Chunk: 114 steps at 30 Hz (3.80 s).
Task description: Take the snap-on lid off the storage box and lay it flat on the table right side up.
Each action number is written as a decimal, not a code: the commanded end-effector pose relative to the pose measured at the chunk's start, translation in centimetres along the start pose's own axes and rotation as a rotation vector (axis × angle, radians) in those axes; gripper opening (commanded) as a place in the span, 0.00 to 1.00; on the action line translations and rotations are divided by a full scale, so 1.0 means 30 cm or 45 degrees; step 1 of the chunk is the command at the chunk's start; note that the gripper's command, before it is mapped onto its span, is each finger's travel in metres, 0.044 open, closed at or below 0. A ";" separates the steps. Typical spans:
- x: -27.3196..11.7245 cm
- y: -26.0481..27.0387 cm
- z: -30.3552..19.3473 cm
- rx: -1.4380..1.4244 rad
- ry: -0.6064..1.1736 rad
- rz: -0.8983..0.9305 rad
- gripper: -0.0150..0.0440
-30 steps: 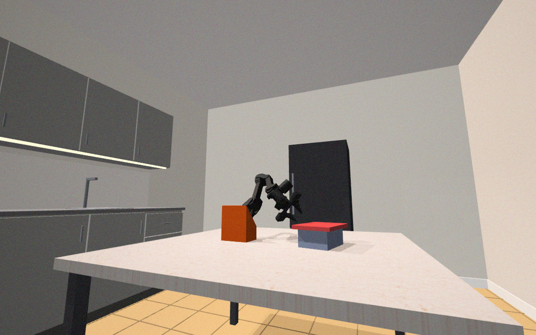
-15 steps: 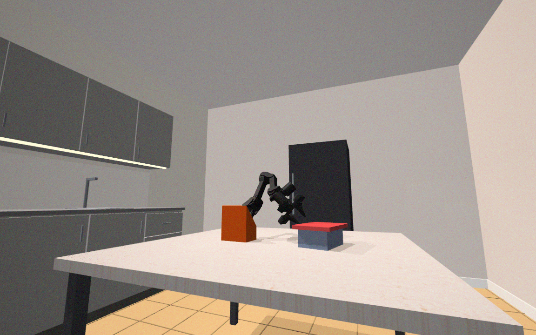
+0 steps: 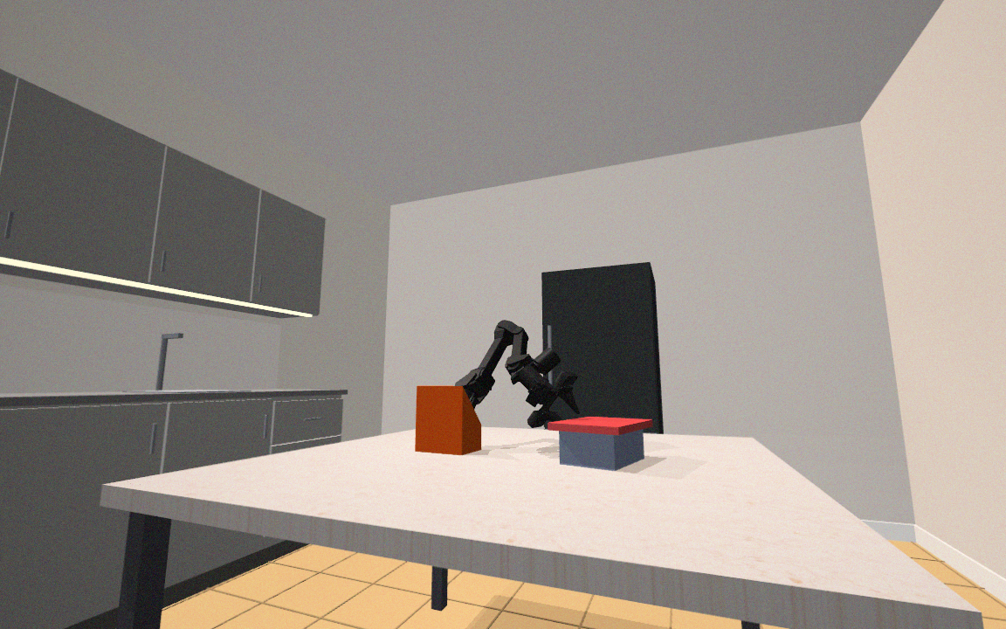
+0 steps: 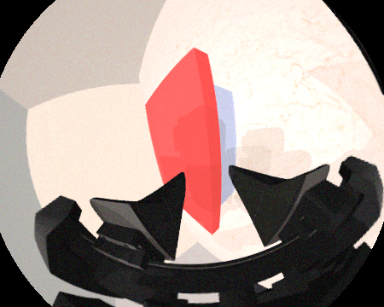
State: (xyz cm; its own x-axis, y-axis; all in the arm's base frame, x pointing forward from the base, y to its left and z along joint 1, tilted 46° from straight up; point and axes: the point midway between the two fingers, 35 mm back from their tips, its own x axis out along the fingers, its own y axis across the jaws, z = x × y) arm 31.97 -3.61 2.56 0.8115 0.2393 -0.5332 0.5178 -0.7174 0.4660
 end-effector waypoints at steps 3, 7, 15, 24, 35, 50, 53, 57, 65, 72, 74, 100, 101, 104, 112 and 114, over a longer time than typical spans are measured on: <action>0.037 -0.003 0.004 0.008 -0.004 0.002 0.65; 0.038 -0.003 0.004 0.008 -0.003 0.002 0.52; 0.038 -0.003 0.004 0.008 -0.003 0.002 0.43; 0.035 -0.004 0.001 0.005 0.000 0.001 0.25; 0.028 0.000 -0.001 0.002 0.004 0.000 0.25; 0.021 0.008 -0.001 0.002 0.004 0.000 0.25; 0.020 0.009 -0.001 0.002 0.004 0.000 0.25; 0.017 0.011 -0.001 0.002 0.004 0.000 0.25; 0.012 0.013 -0.001 0.002 0.004 0.000 0.25; 0.009 0.017 -0.001 0.002 0.004 0.000 0.25; 0.008 0.018 0.000 0.002 0.004 0.000 0.25; -0.005 0.030 0.000 0.002 0.004 0.000 0.25; -0.005 0.031 0.000 0.002 0.004 0.000 0.25; -0.007 0.032 0.000 0.001 0.004 0.000 0.25; -0.010 0.036 0.000 0.001 0.004 0.000 0.25; -0.011 0.038 0.000 0.001 0.004 0.000 0.25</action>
State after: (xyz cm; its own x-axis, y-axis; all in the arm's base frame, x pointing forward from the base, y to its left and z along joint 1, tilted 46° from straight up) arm 32.30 -4.28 3.00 0.8087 0.2459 -0.5343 0.5223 -0.7181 0.4600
